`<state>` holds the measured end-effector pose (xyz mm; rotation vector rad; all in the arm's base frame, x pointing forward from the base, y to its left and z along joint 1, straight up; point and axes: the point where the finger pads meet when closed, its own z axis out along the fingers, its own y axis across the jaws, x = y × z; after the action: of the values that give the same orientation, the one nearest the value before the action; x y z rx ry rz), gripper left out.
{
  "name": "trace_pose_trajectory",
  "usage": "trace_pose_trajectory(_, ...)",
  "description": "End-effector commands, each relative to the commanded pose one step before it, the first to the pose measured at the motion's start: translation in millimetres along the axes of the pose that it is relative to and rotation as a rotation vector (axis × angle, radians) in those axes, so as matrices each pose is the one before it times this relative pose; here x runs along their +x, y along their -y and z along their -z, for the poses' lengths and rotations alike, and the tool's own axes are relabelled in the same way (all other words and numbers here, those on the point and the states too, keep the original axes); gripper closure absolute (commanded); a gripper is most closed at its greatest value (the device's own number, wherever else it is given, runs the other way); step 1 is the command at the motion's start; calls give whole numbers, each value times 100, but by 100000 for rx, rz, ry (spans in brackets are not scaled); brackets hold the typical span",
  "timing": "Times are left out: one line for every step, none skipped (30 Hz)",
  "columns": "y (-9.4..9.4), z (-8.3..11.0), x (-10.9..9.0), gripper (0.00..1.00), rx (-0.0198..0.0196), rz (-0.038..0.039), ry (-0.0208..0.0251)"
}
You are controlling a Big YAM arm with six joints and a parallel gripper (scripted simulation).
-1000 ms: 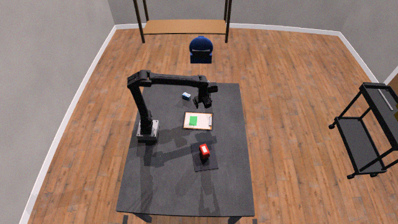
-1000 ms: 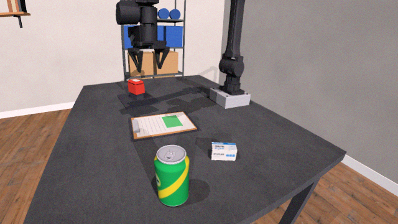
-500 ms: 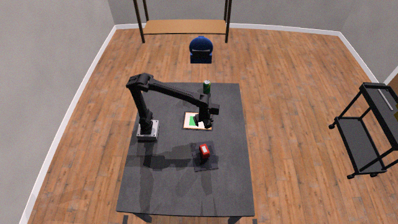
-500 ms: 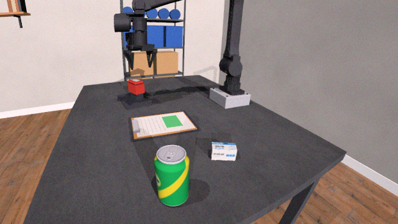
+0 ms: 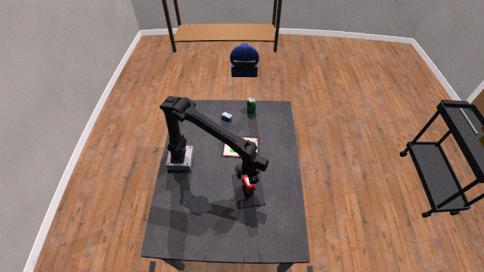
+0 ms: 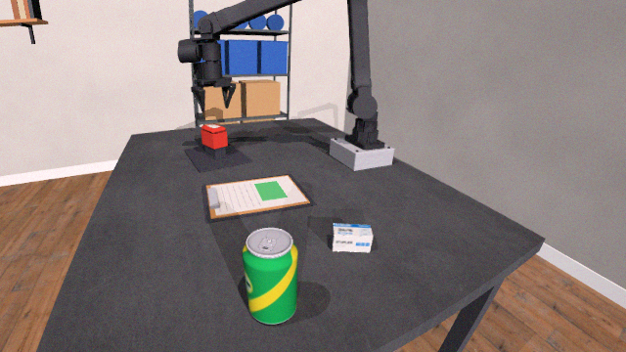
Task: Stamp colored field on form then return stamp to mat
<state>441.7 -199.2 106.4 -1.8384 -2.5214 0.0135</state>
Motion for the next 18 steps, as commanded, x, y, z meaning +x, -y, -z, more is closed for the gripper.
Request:
trace_pose_trajectory(-3078, 3916, -1059, 14, -8390, 8560, 6872)
trace_pose_trajectory(112, -668, -211, 14, 884, -3, -856)
trace_pose_trajectory(85, -663, -124, 14, 894, -4, -895)
trace_pose_trajectory(348, -356, -357, 14, 510, -809, -449)
trace_pose_trajectory(283, 187, -308, 14, -189, -721, 368)
trace_pose_trajectory(64, 222, -83, 14, -289, -184, 349)
trace_pose_trajectory(-9, 107, -1, 14, -152, 12, 157)
trace_pose_trajectory(-33, 1, 32, 14, -6, 88, -2)
trace_pose_trajectory(0, 1, 0, 14, -2, 0, 2)
trace_pose_trajectory(0, 1, 0, 14, -1, 0, 1)
trace_pose_trajectory(0, 0, 0, 14, 0, 0, 0)
trace_pose_trajectory(0, 0, 0, 14, 0, 0, 0)
trace_pose_trajectory(-3, -7, -3, 14, -5, 0, 5)
trace_pose_trajectory(-18, -49, -19, 14, -30, 0, 31)
trace_pose_trajectory(-39, -126, -41, 14, -44, -36, 46)
trace_pose_trajectory(0, 0, 0, 14, 0, 0, 0)
trace_pose_trajectory(0, 0, 0, 14, 0, 0, 0)
trace_pose_trajectory(10, -232, 10, 14, 248, -516, -256)
